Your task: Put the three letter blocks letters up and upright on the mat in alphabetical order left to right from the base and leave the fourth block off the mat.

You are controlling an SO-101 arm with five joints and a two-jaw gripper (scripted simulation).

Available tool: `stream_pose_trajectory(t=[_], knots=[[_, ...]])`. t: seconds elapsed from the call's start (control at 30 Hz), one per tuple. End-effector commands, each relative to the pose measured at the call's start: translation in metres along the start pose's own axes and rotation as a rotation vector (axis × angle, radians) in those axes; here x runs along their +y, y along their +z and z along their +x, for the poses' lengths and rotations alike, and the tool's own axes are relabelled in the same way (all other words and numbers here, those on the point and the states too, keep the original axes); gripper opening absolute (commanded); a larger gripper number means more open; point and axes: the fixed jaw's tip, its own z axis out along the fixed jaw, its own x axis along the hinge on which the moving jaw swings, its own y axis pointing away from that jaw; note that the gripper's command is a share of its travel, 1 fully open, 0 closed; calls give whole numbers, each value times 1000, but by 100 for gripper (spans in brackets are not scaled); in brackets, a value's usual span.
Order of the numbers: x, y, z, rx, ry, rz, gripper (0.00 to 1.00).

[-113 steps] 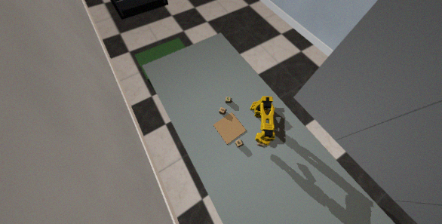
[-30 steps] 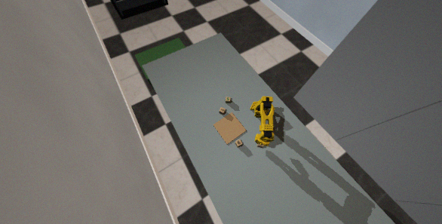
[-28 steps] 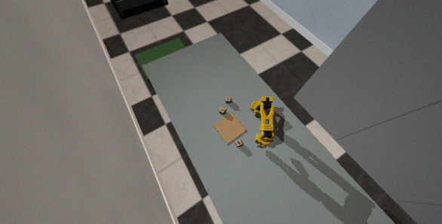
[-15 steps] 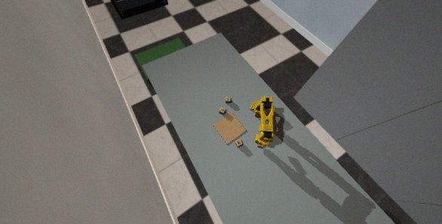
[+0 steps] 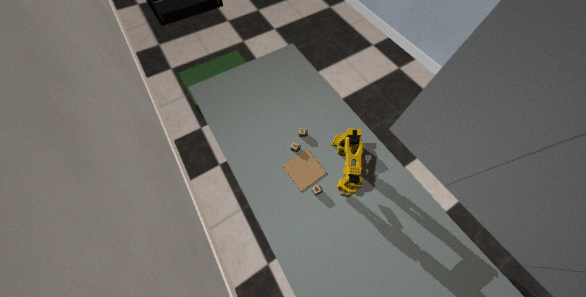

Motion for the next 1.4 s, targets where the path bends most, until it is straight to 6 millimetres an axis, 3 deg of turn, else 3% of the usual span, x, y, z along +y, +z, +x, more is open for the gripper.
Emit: stream_pose_trajectory(t=[0.0, 1.2, 1.37], knots=[[-4, -17, 14, 113, -11, 24, 0], [-4, -7, 15, 113, -11, 24, 0], [-4, -7, 15, 113, -11, 24, 5]])
